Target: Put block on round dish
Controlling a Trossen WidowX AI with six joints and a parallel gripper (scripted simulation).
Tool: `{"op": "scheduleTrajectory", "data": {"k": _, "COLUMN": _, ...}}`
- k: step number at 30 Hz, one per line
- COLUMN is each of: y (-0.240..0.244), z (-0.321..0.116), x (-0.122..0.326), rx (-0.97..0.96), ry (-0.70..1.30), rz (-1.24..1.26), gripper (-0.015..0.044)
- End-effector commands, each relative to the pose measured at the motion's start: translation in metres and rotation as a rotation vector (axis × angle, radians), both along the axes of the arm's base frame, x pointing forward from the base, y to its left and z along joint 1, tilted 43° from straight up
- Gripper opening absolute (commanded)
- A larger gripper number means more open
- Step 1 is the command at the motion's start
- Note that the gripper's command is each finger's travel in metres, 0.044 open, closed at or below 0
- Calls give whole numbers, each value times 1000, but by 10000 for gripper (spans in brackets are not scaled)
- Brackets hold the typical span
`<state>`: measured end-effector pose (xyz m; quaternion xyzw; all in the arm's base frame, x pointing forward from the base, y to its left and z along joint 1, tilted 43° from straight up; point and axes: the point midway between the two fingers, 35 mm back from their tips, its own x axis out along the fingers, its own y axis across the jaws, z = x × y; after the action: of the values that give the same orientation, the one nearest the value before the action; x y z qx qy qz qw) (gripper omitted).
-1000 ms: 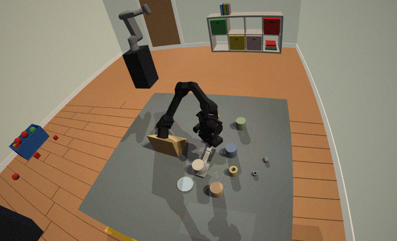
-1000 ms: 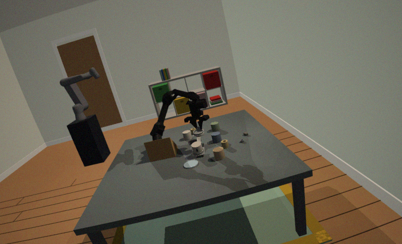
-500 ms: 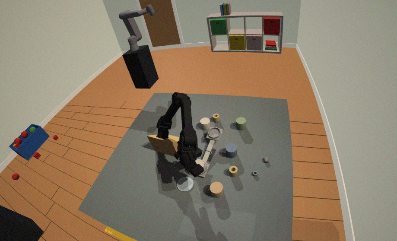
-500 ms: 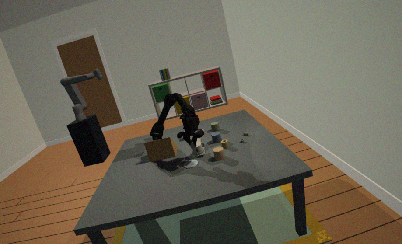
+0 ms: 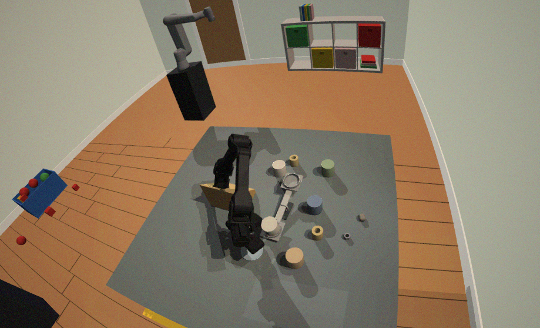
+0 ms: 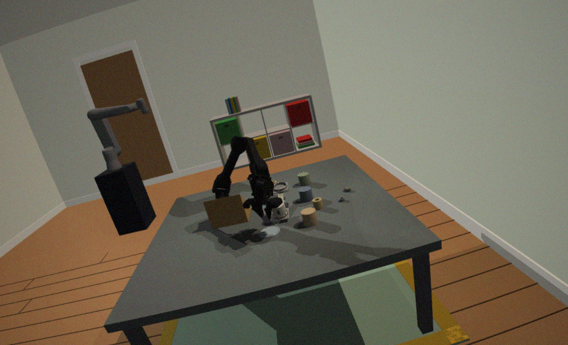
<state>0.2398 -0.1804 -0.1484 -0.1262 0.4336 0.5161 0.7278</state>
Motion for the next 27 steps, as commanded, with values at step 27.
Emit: {"op": "scheduleTrajectory", "data": {"k": 27, "y": 40, "z": -44, "x": 1, "rx": 18, "ry": 9, "rz": 2, "gripper": 0}}
